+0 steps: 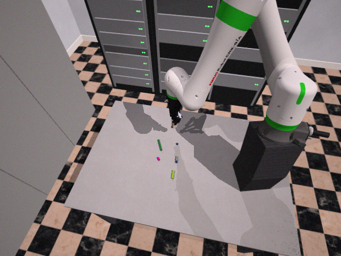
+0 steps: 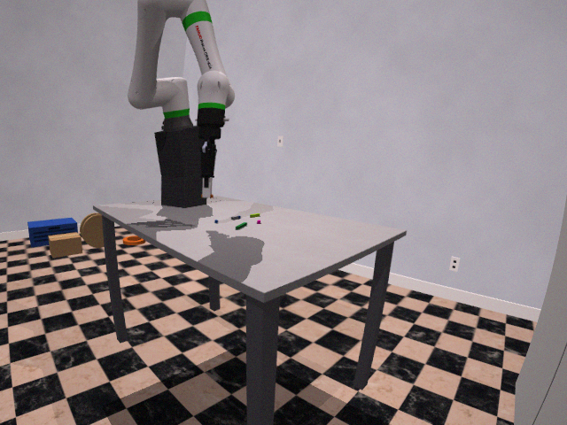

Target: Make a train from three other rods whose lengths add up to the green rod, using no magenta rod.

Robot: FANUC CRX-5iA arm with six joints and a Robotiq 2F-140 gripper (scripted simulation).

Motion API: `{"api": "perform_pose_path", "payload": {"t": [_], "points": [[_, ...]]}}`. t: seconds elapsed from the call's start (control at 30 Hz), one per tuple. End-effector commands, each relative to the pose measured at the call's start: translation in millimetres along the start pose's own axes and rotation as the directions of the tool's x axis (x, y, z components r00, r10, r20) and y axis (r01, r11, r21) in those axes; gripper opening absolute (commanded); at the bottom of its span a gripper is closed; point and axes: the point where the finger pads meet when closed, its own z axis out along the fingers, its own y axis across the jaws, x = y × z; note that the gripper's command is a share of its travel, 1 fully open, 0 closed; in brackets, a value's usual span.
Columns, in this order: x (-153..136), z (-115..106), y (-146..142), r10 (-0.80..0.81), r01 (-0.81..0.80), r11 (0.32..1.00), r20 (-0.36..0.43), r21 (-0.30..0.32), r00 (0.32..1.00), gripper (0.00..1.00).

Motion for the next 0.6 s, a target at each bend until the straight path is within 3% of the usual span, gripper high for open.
{"api": "perform_pose_path", "payload": {"t": [0.0, 0.33, 0.4, 0.43, 0.57], "points": [[-3, 0, 4, -0.164, 0.164, 0.986, 0.002, -0.028, 0.986, 0.03], [-8, -1, 14, -0.479, 0.479, 0.877, 0.011, -0.025, 0.878, 0.03], [-8, -1, 14, -0.479, 0.479, 0.877, 0.011, -0.025, 0.878, 0.03], [-10, -1, 17, -0.562, 0.562, 0.827, 0.013, -0.024, 0.827, 0.03], [-12, -1, 20, -0.656, 0.656, 0.754, 0.016, -0.022, 0.754, 0.03]]}}
